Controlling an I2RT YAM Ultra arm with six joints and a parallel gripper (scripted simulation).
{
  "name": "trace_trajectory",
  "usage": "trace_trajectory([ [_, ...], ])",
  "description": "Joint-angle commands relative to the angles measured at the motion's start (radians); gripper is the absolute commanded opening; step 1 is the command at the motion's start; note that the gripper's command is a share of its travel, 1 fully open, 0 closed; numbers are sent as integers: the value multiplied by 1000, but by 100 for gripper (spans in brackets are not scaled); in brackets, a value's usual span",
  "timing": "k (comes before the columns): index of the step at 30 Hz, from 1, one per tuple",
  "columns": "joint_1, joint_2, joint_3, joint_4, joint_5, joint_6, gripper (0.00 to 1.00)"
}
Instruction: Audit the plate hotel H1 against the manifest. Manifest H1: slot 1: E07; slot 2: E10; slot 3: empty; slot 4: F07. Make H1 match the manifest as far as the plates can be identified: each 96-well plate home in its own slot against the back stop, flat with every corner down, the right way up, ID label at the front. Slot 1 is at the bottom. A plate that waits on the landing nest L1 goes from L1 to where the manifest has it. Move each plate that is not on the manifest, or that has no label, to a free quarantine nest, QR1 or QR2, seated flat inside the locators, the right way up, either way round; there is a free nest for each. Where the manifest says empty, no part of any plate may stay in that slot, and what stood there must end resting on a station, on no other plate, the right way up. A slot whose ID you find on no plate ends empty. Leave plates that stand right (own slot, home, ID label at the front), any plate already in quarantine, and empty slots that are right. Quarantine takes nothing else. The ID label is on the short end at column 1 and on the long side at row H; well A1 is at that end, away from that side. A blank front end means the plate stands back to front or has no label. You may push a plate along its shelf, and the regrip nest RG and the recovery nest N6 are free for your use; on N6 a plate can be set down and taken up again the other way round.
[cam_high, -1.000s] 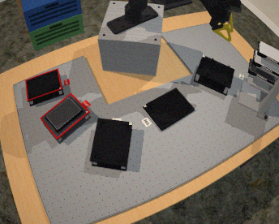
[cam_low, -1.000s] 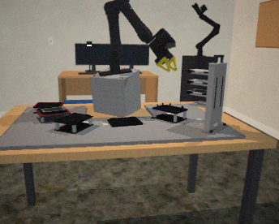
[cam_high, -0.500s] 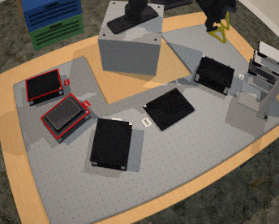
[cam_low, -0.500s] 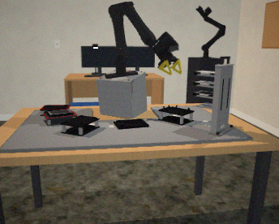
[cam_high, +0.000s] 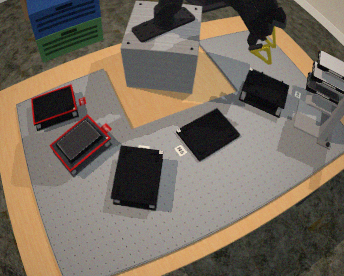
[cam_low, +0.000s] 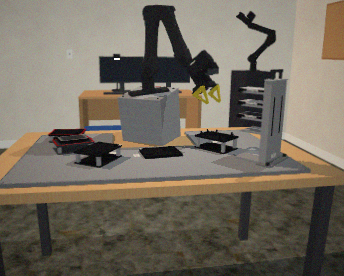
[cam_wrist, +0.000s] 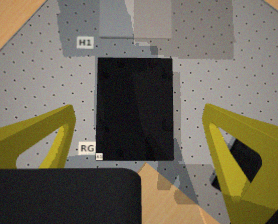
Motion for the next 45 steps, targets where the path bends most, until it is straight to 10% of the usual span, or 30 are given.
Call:
trace_trajectory([
  [1, 8, -42, 18, 69, 1, -11, 100],
  [45, -61, 118, 201, 21, -46, -58, 100],
])
